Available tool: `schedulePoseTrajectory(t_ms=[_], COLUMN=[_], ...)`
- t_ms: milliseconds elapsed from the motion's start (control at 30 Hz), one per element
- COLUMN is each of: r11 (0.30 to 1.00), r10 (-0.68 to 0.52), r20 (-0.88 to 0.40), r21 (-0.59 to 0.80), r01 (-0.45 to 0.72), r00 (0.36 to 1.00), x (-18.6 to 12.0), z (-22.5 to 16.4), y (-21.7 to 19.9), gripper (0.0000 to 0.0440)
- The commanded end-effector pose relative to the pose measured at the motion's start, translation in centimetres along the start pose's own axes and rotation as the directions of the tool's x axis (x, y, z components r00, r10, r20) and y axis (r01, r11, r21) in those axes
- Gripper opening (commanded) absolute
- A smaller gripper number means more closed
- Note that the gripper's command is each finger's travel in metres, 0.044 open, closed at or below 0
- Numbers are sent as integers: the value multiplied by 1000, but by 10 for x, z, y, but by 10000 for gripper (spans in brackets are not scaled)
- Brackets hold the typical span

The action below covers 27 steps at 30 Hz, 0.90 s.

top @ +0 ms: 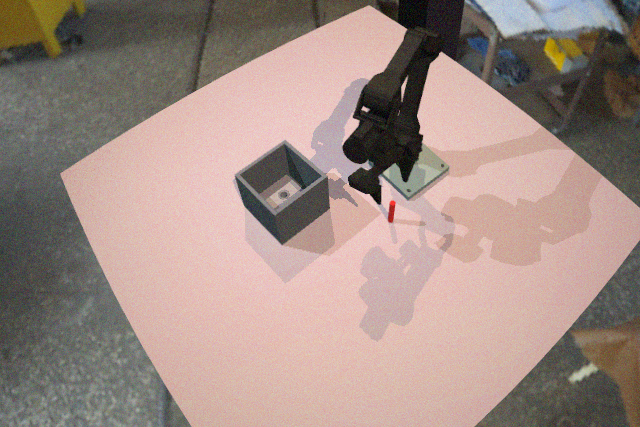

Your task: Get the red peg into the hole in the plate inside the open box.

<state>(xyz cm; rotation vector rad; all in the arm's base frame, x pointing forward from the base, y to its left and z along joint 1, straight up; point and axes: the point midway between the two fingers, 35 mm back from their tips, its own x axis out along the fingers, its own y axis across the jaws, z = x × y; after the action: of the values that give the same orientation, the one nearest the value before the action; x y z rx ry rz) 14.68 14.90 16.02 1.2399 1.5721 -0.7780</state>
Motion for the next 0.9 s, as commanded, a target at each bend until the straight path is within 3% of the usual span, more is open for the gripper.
schedulePoseTrajectory(t_ms=[0,867], r11=[998,979], r10=[-57,-199], r20=[34,118], r21=[-1,-11], r01=[57,202], r00=[998,973], x=[11,80], z=[3,30], y=[-9,-30], gripper=[440,438])
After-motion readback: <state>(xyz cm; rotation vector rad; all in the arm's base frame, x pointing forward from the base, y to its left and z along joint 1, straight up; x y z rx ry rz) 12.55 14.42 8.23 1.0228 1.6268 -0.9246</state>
